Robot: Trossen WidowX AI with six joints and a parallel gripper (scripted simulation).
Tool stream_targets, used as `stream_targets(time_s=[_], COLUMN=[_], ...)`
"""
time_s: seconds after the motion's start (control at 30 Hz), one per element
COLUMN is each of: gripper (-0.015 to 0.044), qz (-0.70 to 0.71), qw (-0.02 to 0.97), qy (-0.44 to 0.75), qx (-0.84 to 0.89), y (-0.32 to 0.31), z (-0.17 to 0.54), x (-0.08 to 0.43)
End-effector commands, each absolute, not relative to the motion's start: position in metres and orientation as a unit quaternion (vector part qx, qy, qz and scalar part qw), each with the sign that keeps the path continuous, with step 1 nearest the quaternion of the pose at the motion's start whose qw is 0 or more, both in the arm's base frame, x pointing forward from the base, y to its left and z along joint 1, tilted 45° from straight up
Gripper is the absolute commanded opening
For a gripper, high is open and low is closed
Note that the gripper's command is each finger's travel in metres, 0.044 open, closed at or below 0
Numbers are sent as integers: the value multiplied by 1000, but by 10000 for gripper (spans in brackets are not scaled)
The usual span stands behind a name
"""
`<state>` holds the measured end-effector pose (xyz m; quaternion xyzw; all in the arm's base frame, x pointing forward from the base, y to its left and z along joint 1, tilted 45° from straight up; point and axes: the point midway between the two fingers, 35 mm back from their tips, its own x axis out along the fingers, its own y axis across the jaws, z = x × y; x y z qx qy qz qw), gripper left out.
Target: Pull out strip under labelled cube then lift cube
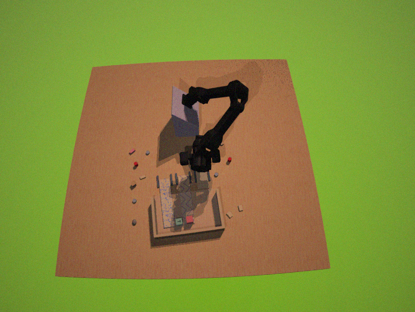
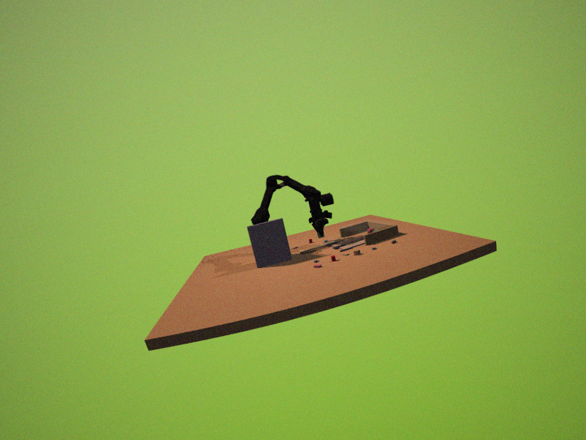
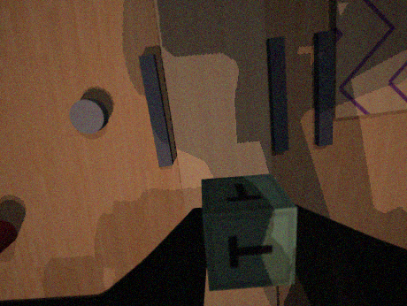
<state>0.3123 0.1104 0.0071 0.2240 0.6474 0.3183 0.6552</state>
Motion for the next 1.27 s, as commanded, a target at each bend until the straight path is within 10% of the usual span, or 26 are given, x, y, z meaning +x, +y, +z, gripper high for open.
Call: stream_targets(time_s=[0.0,1.23], gripper=[0,0], qz=[319,318], qw=[657,658], qy=[645,646], qx=[223,222], y=[106,79], z=[5,30], x=[296,293])
